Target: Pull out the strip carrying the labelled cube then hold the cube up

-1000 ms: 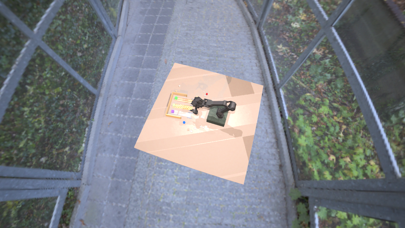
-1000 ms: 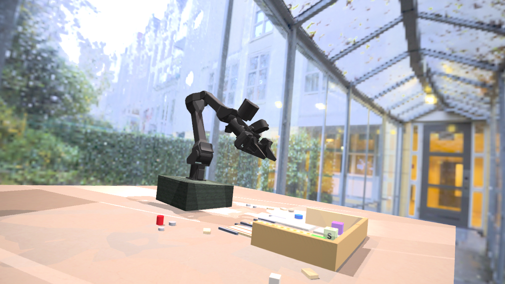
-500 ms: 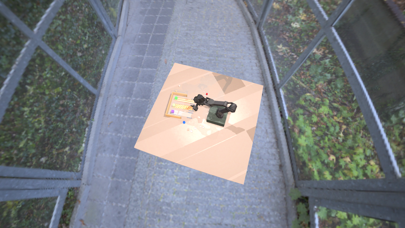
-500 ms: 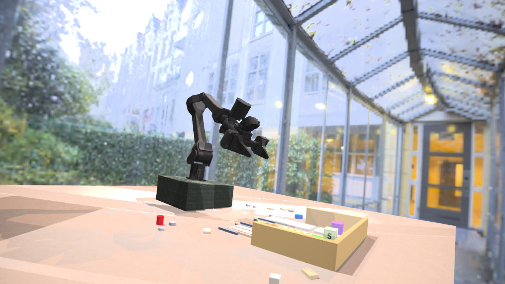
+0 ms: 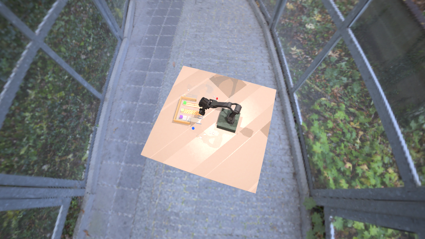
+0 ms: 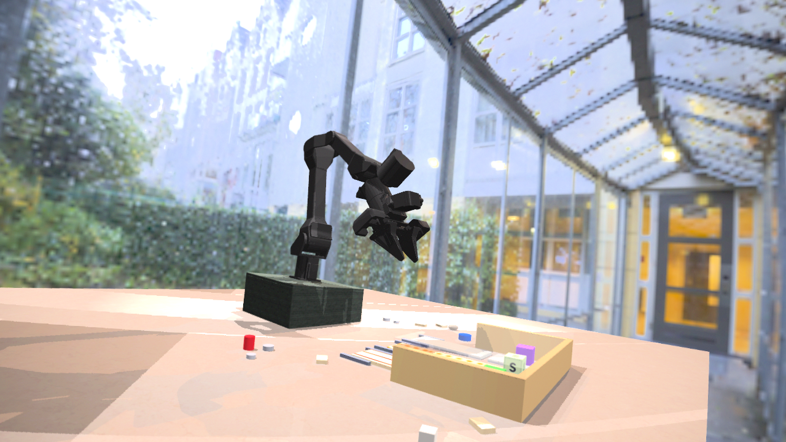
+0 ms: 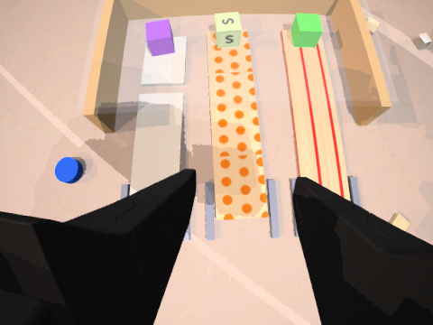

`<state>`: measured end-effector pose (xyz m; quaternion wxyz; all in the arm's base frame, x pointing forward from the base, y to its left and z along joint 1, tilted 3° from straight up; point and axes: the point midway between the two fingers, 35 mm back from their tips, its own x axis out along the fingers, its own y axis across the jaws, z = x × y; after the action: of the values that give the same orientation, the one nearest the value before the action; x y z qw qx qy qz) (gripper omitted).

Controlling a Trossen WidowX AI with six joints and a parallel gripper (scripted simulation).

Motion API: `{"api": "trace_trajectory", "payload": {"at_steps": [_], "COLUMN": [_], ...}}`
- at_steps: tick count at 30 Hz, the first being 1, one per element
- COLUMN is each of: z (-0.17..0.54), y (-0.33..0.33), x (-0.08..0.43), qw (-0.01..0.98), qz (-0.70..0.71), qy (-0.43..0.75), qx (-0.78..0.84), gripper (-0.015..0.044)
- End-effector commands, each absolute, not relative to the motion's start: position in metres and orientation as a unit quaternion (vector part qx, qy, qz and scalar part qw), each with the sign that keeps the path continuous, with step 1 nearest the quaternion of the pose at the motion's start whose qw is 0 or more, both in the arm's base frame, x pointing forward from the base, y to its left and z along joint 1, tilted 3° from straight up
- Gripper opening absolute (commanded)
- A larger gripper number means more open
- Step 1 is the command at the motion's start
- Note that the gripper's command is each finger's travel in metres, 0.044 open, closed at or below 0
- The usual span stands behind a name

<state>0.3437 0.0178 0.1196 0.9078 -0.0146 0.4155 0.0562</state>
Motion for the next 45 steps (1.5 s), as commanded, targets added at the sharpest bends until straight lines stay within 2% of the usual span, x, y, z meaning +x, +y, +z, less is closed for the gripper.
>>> {"api": "trace_trajectory", "payload": {"at_steps": [1,5,6,14,45], "z": [0.104,0.082,0.076,0.034,-0.011], "y": [0.017,0.017,0.017,0.018,0.021], "x": [0.360,0.375,0.378,0.391,0.393], "qw": [0.874,0.826,0.813,0.718,0.718], "qz": [0.063,0.075,0.078,0.105,0.105], "qy": [0.481,0.557,0.575,0.685,0.685], "qx": [-0.032,-0.048,-0.052,-0.072,-0.072], "gripper": [0.0111,0.0006,0.0000,0.0000,0.0000]}}
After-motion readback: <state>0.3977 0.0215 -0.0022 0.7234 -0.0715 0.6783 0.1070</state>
